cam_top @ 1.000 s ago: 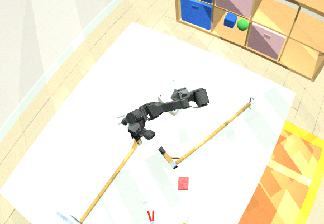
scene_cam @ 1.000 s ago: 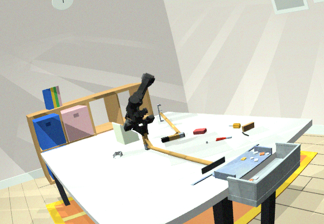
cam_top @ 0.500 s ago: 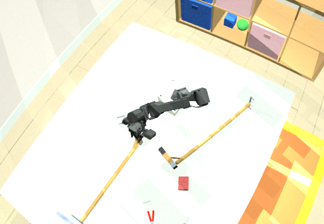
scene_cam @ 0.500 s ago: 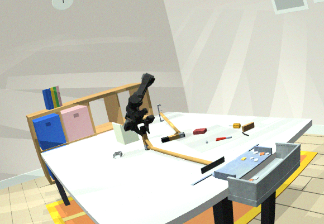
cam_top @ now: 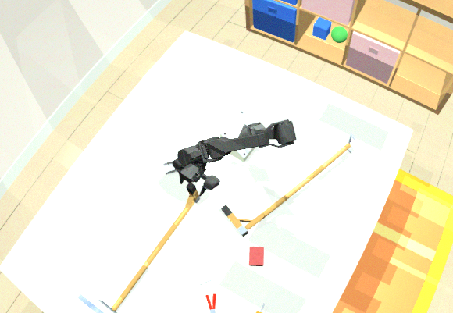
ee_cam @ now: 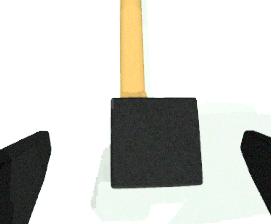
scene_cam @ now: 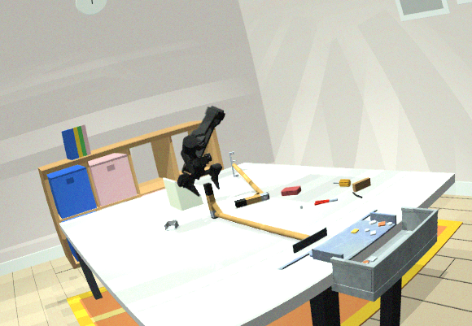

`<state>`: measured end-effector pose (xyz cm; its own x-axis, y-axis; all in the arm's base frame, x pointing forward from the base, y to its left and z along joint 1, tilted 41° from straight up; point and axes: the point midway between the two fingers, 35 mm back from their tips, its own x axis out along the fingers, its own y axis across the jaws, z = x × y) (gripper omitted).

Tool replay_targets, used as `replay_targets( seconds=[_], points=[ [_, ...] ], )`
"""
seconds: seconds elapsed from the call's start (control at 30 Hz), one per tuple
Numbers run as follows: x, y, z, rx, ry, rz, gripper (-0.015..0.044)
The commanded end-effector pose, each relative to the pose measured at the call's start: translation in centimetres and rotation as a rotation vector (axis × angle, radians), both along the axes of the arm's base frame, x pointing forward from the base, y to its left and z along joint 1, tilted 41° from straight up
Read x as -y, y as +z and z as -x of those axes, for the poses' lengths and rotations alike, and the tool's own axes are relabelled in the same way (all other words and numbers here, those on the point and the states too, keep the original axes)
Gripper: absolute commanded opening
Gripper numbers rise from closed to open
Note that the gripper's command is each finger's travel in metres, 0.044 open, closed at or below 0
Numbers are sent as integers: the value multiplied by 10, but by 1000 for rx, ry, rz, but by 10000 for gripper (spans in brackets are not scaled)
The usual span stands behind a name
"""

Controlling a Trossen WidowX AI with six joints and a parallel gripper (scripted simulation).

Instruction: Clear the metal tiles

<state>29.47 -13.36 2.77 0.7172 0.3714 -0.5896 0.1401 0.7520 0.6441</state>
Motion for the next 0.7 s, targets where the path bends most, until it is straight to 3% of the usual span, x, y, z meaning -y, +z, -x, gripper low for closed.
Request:
replay_targets(
  seconds=[0.0, 0.47, 0.67],
  points=[
    [6, 10, 5, 15, 3, 9, 440],
    [14, 27, 25, 21, -1, 5, 440],
    [38, 47, 24, 99, -84, 0, 440]
  ],
)
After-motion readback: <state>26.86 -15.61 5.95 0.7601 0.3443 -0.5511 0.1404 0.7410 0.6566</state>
